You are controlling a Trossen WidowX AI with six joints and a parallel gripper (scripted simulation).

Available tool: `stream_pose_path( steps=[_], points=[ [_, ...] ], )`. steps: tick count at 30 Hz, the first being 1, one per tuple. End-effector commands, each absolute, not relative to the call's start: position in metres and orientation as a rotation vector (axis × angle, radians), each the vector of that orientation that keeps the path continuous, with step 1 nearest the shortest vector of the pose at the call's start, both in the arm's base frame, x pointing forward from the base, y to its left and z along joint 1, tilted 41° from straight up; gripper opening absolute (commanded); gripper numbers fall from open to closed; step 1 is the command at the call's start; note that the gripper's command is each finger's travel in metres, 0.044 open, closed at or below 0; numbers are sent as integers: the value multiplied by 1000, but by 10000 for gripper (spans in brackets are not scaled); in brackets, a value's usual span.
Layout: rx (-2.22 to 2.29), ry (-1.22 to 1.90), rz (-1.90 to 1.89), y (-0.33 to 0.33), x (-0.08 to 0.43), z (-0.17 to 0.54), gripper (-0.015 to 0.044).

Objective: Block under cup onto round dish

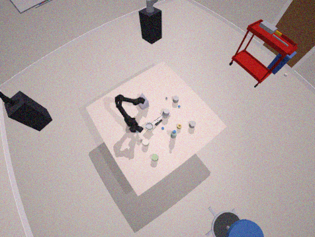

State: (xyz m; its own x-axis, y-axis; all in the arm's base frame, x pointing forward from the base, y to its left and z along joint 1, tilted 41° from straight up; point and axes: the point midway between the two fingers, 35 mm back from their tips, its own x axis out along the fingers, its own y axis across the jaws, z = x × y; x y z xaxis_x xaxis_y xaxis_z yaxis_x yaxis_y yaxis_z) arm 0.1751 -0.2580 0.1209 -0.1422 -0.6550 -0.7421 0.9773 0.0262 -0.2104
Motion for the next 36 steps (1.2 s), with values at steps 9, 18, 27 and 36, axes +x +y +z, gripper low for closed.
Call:
stream_pose_path(
  steps=[9, 18, 27, 36],
  points=[
    [509, 841, -1524, -259, 175, 120, 210],
    [521, 827, -1511, -257, 179, 123, 440],
    [529, 836, -1506, -232, 185, 149, 440],
    [514, 854, -1516, -211, 186, 171, 440]
  ],
)
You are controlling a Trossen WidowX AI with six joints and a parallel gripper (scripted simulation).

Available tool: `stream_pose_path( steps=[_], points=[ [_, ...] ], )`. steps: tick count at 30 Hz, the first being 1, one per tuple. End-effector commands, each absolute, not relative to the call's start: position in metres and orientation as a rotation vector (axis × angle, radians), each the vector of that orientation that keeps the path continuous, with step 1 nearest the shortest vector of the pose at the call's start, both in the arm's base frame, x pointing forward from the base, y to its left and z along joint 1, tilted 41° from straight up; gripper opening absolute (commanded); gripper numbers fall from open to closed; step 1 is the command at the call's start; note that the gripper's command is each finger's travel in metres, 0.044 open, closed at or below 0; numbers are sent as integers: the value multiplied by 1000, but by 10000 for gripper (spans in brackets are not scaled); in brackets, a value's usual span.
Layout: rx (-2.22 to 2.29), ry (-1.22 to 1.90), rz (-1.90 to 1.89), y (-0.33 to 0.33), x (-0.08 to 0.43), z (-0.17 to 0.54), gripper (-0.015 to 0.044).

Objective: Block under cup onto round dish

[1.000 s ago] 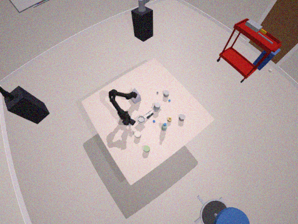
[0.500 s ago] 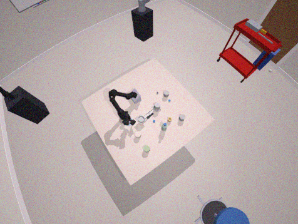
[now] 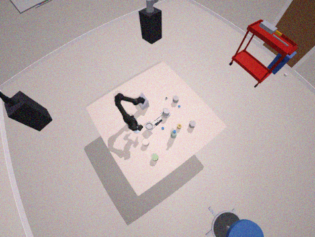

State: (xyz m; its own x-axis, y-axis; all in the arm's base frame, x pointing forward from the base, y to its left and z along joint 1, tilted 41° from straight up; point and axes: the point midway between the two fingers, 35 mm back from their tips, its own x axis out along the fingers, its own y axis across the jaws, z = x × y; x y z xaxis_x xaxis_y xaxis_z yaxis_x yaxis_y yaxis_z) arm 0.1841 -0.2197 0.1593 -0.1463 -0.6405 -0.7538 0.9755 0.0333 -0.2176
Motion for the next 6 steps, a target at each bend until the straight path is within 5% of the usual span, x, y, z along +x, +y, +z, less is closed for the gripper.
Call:
stream_pose_path(
  steps=[1, 6],
  points=[
    [515, 855, -1514, -204, 187, 178, 440],
    [515, 856, -1512, -195, 188, 189, 440]
  ],
)
